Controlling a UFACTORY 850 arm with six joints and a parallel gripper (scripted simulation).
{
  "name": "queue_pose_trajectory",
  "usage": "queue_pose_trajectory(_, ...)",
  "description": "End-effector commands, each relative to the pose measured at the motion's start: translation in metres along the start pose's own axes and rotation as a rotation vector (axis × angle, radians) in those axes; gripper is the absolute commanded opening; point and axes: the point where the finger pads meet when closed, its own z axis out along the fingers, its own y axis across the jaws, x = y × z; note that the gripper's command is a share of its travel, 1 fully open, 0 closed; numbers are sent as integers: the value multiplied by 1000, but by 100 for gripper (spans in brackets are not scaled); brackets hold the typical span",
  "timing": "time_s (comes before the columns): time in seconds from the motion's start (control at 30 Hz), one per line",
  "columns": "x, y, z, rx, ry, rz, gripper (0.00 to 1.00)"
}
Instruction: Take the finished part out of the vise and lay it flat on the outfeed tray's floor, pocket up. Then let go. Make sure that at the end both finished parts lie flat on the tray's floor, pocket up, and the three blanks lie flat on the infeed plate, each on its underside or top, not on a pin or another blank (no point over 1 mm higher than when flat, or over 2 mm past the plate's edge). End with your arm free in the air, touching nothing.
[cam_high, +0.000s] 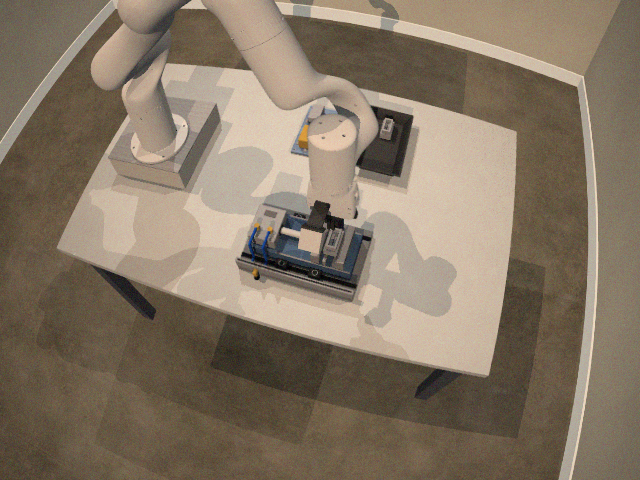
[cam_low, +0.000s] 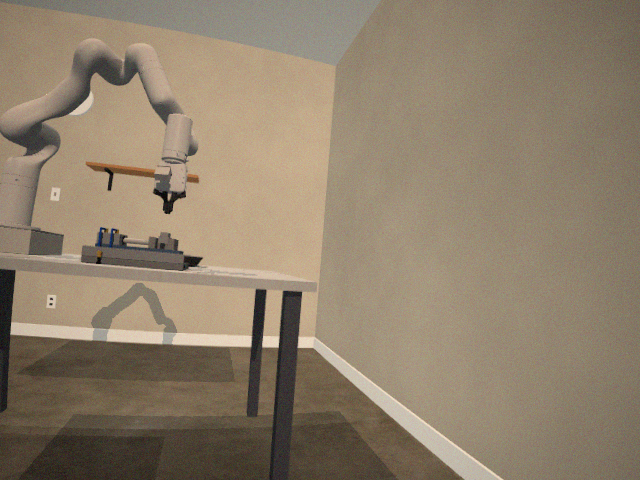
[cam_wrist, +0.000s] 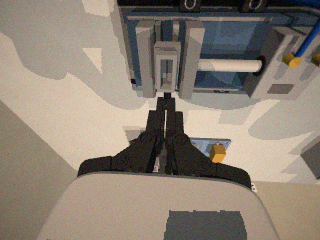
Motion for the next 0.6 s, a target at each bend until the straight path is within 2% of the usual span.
queue_pose_trajectory(0.0, 0, -1, -1, 2, 1, 0, 0)
queue_pose_trajectory(0.33, 0, -1, -1, 2, 1, 0, 0)
queue_pose_trajectory(0.37, 0, -1, -1, 2, 1, 0, 69)
queue_pose_trajectory(0.57, 0, -1, -1, 2, 1, 0, 69)
